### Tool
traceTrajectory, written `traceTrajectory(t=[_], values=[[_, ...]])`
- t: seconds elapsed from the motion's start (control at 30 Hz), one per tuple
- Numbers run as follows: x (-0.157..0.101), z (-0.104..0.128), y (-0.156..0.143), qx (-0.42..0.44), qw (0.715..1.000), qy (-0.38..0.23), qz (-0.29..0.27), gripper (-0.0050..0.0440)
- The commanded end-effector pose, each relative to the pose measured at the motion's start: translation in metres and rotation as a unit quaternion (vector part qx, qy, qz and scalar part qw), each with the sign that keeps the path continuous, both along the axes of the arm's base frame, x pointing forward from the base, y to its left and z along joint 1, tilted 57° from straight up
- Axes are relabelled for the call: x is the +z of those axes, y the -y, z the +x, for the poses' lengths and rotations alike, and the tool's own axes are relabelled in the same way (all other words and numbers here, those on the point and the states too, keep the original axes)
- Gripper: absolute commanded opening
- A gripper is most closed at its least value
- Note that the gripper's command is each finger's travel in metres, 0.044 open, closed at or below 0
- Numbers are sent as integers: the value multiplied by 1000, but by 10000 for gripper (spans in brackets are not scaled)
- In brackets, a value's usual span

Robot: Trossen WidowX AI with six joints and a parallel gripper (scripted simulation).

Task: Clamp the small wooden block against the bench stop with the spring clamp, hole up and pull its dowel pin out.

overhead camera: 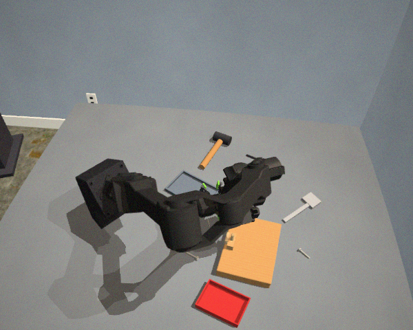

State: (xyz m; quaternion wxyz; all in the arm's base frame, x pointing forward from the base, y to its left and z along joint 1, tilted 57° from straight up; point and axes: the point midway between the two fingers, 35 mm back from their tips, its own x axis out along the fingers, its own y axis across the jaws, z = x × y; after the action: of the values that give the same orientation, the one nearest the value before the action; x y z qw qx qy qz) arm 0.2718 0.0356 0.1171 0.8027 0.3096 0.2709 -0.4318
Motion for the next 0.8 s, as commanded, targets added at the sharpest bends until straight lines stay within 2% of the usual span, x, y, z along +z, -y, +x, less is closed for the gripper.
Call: traceTrajectory(t=[0.0,0.77], values=[[2,0,1,0,1000,3,6,0],[13,-1,14,-17,999,19,23,0]])
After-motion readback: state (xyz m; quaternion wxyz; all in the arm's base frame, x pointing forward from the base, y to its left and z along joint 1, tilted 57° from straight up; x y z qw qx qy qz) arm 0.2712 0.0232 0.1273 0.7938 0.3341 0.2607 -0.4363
